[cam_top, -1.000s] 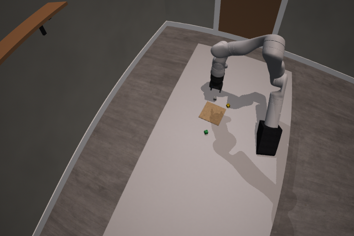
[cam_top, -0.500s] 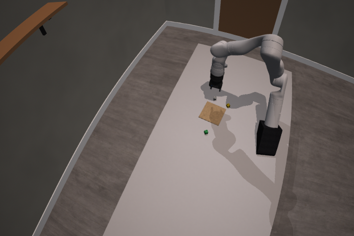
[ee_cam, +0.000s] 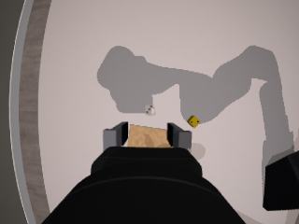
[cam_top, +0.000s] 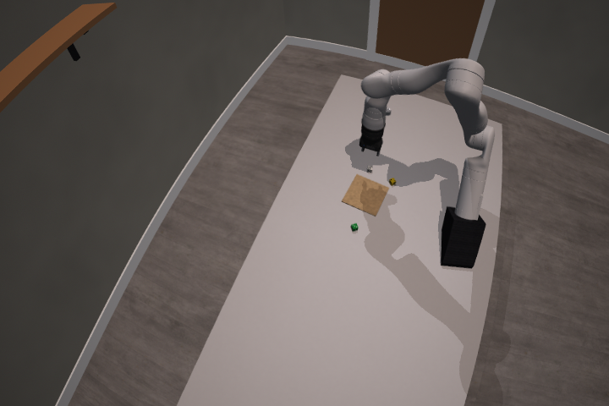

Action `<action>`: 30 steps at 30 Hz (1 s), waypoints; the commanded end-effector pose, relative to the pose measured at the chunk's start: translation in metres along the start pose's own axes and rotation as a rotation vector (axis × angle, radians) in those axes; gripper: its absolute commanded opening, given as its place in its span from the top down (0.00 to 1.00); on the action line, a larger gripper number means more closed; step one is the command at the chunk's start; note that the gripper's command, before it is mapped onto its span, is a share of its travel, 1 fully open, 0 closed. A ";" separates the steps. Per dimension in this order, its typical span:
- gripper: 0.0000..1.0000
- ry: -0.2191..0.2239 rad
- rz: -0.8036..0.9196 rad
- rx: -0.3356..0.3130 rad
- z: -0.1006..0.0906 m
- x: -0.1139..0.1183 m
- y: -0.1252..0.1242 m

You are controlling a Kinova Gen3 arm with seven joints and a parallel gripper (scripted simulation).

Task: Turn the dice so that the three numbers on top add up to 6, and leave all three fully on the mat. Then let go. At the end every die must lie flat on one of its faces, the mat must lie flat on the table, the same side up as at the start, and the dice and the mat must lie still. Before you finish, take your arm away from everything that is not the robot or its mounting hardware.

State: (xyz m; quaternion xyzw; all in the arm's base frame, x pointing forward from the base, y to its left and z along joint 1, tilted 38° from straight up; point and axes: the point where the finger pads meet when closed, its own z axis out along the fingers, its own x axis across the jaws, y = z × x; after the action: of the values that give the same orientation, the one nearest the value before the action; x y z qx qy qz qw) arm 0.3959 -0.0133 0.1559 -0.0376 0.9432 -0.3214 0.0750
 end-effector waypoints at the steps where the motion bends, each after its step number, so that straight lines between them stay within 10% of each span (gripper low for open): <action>1: 0.00 0.000 0.001 0.000 0.000 0.000 0.000; 22: 0.00 -0.001 -0.003 -0.005 0.014 0.000 0.000; 30: 0.00 -0.001 -0.003 -0.005 0.056 -0.001 0.000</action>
State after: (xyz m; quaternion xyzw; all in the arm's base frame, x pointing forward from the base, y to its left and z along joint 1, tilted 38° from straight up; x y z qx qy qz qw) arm 0.4076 -0.0330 0.1197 -0.0483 0.9440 -0.3162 0.0813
